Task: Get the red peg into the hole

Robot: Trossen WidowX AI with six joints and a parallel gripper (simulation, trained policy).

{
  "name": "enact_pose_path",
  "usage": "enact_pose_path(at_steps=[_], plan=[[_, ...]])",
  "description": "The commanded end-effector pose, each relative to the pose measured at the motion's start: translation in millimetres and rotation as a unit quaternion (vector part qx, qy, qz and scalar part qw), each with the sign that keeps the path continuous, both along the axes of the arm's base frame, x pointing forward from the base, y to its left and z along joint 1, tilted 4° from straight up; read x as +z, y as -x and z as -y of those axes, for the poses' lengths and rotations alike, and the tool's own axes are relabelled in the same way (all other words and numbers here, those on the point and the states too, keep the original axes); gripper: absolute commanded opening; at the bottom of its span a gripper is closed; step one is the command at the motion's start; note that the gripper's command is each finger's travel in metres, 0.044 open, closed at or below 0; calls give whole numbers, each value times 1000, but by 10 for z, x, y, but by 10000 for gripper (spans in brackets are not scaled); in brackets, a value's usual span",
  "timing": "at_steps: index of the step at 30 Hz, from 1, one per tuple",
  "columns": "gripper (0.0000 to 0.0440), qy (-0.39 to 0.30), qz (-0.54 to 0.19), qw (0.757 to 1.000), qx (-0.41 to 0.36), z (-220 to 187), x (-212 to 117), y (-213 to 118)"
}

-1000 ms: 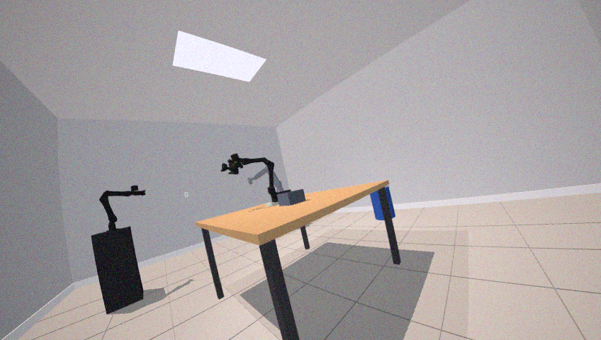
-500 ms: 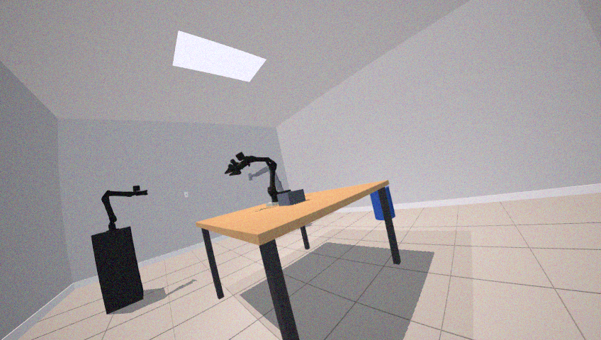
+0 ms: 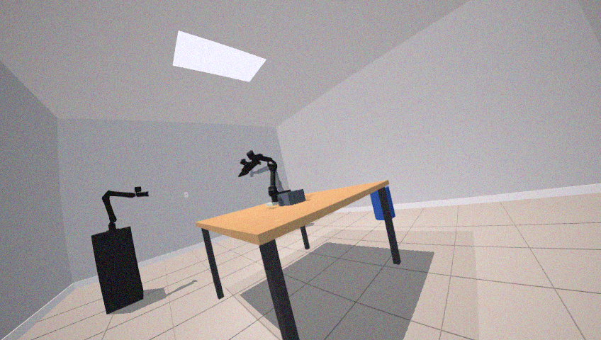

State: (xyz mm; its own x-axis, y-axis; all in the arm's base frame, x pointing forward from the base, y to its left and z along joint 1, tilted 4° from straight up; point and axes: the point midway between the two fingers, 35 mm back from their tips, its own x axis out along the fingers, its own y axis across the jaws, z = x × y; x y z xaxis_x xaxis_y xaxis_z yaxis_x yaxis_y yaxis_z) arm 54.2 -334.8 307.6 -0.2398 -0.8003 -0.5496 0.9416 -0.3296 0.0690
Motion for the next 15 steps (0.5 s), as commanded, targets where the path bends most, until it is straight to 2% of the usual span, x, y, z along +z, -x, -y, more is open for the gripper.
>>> enact_pose_path(at_steps=[1, 8, 15], plan=[[440, -33, 6, 997, 72, -247, -131, -405], [440, -77, 17, 980, 181, -731, -265, -973], [440, -122, 28, 952, 280, -1314, -389, -1396]])
